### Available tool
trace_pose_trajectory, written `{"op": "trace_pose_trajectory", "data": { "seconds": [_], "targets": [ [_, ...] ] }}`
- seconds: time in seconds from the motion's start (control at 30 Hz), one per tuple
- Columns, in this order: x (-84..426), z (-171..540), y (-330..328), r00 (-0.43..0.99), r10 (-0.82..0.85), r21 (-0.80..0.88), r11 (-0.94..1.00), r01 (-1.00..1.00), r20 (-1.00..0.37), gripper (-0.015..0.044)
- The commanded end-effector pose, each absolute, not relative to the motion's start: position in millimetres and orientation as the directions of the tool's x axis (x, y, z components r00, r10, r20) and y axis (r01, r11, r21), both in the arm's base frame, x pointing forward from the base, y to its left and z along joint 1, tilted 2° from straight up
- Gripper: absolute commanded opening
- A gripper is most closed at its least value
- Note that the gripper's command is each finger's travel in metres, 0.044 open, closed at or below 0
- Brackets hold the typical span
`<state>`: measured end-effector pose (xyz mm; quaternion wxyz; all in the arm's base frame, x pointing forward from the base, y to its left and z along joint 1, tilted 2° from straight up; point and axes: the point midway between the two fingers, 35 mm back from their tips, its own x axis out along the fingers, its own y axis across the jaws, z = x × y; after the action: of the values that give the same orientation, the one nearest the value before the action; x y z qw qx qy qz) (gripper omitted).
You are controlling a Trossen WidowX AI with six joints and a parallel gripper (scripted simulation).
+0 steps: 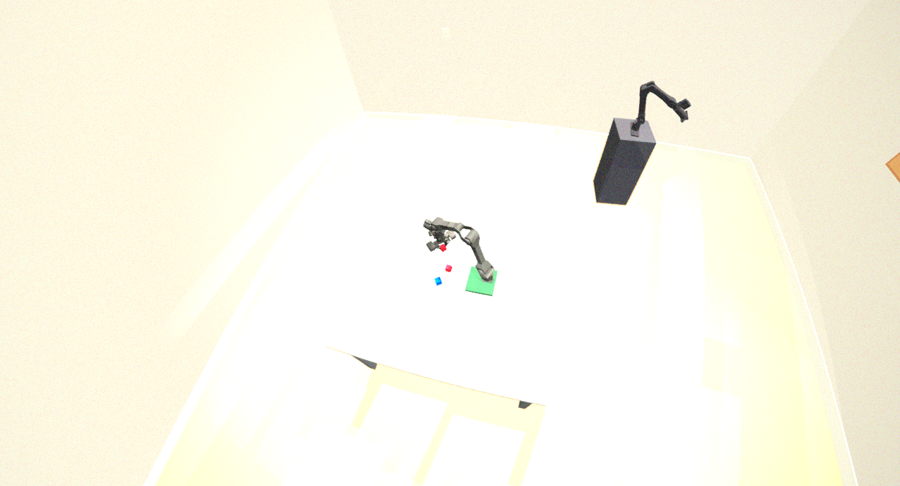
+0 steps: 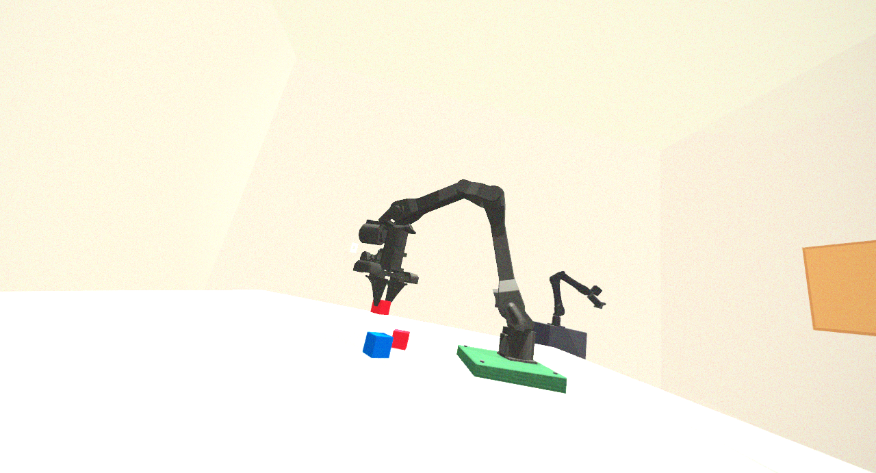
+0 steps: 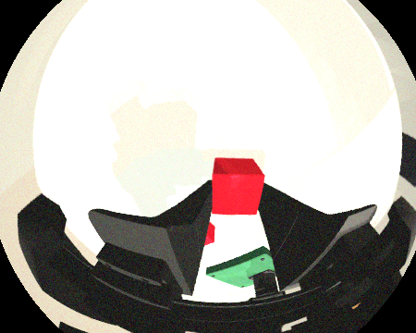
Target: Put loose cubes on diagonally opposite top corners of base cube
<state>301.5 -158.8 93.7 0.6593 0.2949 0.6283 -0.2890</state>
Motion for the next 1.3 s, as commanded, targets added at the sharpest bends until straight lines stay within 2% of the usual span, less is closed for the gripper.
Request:
{"op": "trace_pose_trajectory", "data": {
  "seconds": [0.0, 0.47, 1.27],
  "targets": [
    [301.4, 110.7, -159.3, 0.055, -0.021, 0.027, 0.662, 0.749, -0.998, 0.0105],
    [294.8, 152.9, -155.9, 0.055, -0.021, 0.027, 0.662, 0.749, -0.998, 0.0105],
    [310.8, 143.1, -107.8, 0.045, -0.038, 0.003, 0.730, 0.683, -0.998, 0.0105]
  ]
}}
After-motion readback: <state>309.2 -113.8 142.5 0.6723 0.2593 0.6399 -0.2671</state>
